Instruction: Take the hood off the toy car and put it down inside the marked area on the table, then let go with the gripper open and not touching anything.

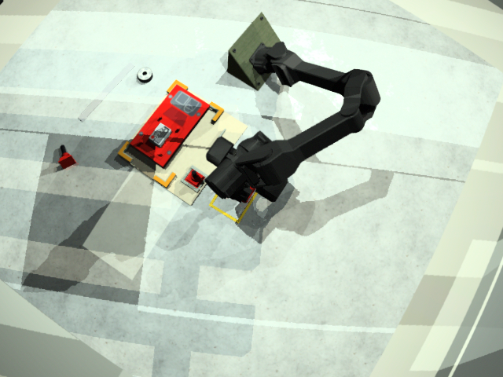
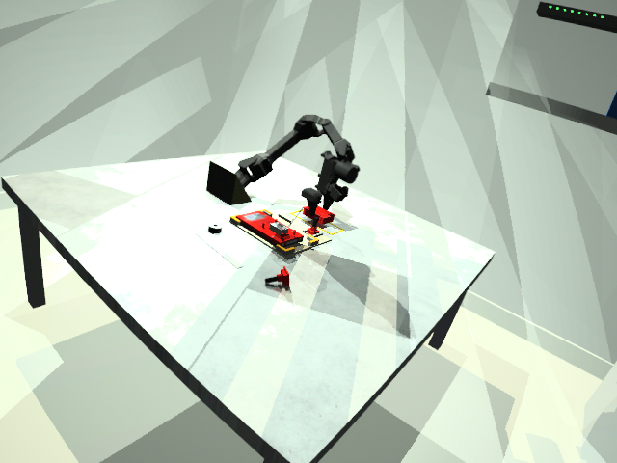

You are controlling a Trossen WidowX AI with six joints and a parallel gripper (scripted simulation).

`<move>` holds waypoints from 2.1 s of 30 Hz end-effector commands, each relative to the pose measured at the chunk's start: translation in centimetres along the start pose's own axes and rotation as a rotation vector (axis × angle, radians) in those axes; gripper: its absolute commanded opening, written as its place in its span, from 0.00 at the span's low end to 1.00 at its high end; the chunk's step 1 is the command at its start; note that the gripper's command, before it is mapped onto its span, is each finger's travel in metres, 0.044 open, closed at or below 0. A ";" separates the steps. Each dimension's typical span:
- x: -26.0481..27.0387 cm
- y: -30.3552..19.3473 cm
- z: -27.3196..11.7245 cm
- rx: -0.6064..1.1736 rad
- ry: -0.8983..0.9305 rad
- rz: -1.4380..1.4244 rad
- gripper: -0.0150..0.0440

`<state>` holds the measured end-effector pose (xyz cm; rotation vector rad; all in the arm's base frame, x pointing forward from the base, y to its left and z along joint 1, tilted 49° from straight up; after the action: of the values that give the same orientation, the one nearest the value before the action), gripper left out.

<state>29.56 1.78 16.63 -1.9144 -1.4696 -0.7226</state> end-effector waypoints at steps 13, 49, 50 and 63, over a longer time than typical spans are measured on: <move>0.1 0.0 0.8 -0.001 0.006 0.006 0.25; 0.0 0.1 0.4 -0.001 -0.001 0.000 1.00; 0.0 0.2 -0.3 -0.002 -0.001 0.000 1.00; -0.2 0.0 -5.8 -0.002 0.007 0.002 1.00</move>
<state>29.20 -2.49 20.34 -1.9188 -1.4561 -0.7394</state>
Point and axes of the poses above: the point midway between the two fingers, 35 mm back from their tips, its own z axis out along the fingers, its own x axis across the jaws, y = z × x, the point moved 6 cm from there along -z, back along the fingers, and after that the axes turned 13 degrees about z, right-handed, at the moved point
